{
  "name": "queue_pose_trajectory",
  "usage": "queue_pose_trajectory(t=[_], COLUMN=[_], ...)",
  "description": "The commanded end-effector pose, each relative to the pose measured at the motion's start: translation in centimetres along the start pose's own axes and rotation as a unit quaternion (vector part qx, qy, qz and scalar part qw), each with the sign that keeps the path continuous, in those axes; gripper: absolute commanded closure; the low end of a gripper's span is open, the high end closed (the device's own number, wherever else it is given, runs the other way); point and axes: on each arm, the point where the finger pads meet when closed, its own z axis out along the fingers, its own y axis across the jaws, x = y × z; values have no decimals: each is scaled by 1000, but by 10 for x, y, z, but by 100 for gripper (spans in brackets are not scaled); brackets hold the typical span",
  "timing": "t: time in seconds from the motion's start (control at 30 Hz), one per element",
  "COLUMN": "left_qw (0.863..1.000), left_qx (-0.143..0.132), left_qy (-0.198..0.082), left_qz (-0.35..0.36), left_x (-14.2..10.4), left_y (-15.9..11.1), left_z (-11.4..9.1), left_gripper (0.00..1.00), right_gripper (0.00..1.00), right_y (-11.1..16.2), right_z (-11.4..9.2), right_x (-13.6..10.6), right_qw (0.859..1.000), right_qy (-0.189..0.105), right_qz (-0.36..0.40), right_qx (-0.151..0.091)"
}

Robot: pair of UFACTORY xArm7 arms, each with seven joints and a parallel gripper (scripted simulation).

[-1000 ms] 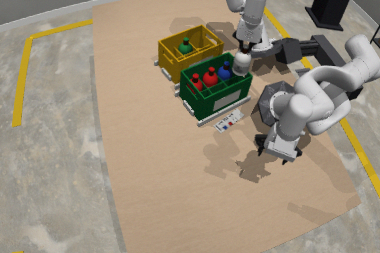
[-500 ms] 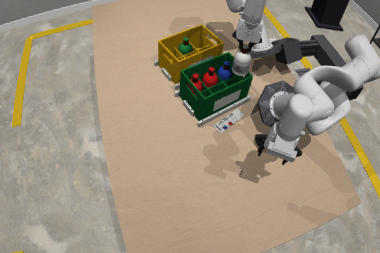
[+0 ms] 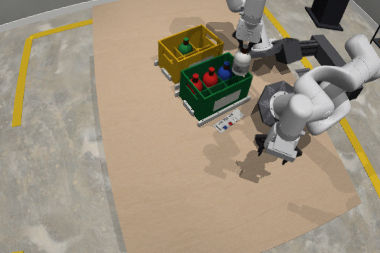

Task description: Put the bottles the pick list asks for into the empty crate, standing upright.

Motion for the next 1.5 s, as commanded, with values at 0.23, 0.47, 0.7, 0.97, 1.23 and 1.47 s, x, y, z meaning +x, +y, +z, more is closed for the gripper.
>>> queue_pose_trajectory(t=[0.23,0.47,0.7,0.97,1.23,1.47], left_qw=[1000,1000,1000,1000,1000,1000], left_qx=[-1,-1,-1,-1,-1,-1], left_qy=[1,1,1,1,1,1], left_qz=[0,0,0,0,0,0], left_x=[1,1,1,1,1,1], left_y=[0,0,0,0,0,0], left_z=[-1,-1,-1,-1,-1,-1], left_gripper=[0,0,0,0,0,0], right_gripper=[100,100,100,100,100,100], right_y=[0,0,0,0,0,0], right_z=[-2,5,10,18,24,31], right_x=[-1,-1,-1,-1,-1,-1], right_qw=[1000,1000,1000,1000,1000,1000], right_qy=[-2,-2,-2,-2,-2,-2], right_qz=[0,0,0,0,0,0], right_qx=[0,0,0,0,0,0])
